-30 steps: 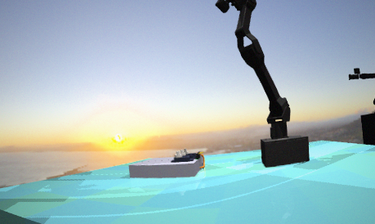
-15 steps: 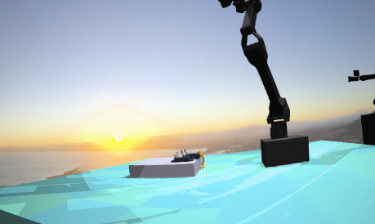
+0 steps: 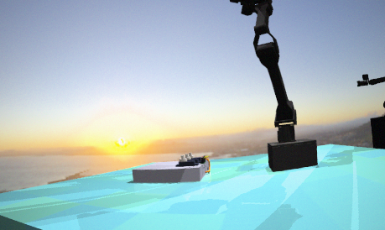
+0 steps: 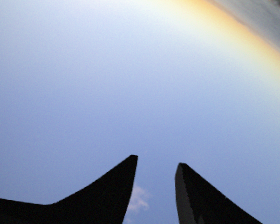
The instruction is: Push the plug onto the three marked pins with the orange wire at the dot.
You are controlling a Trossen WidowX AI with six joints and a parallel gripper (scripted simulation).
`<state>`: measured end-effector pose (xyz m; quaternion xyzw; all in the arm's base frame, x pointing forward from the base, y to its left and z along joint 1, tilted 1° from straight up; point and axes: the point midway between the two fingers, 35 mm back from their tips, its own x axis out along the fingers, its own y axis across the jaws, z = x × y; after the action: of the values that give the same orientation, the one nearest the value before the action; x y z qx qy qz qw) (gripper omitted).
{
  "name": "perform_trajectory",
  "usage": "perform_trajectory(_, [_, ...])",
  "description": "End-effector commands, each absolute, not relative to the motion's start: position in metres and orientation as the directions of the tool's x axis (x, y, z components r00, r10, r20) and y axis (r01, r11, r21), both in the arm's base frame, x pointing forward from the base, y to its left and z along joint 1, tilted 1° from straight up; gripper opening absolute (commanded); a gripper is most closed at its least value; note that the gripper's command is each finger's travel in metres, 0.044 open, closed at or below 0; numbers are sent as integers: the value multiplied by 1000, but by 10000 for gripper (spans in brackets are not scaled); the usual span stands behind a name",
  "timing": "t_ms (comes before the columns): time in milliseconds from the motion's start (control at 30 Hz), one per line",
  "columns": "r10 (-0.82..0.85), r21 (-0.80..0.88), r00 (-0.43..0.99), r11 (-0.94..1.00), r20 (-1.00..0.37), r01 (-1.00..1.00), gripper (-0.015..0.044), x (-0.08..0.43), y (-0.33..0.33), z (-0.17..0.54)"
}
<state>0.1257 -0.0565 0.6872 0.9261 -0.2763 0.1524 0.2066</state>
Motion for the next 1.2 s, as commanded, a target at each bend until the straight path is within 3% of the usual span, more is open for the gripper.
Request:
perform_trajectory(0, [-418, 200, 803, -821, 424, -534, 115, 122, -60, 687])
perform_trajectory(600, [-310, -184, 797, -950, 518, -250, 115, 115, -78, 679])
perform_trajectory(1167, [-253, -490, 776, -868, 577, 82, 115, 121, -99, 664])
